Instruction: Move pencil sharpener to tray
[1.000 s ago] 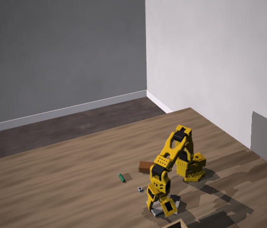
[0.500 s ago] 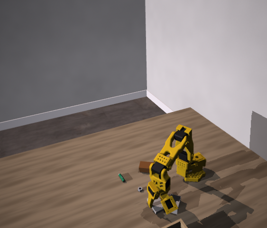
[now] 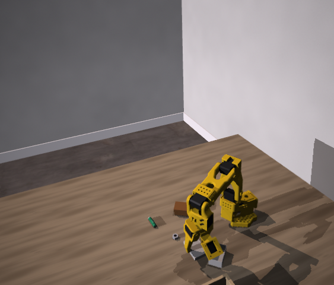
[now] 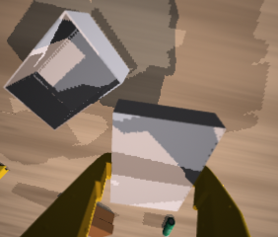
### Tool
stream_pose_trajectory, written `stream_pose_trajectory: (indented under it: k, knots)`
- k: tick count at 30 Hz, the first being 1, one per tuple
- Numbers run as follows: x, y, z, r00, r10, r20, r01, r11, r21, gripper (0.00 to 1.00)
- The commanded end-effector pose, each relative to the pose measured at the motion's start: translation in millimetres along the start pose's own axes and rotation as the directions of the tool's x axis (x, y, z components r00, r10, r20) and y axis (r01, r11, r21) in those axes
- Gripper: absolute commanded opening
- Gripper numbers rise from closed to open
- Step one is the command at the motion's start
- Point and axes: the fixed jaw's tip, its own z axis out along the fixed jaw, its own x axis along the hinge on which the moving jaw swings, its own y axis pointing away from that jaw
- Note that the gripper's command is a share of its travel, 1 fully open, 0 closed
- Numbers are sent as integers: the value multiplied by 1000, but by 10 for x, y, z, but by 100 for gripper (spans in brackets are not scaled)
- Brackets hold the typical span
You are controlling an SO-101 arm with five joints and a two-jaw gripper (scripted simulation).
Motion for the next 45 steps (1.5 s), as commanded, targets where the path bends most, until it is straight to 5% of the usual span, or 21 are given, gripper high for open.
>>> stream_pose_trajectory:
  k: [1,45]
  knots:
    - [-8,-60,-168,999,15,30,-16,998,58,23]
    - [-17,-81,-302,999,15,30,-16,998,58,23]
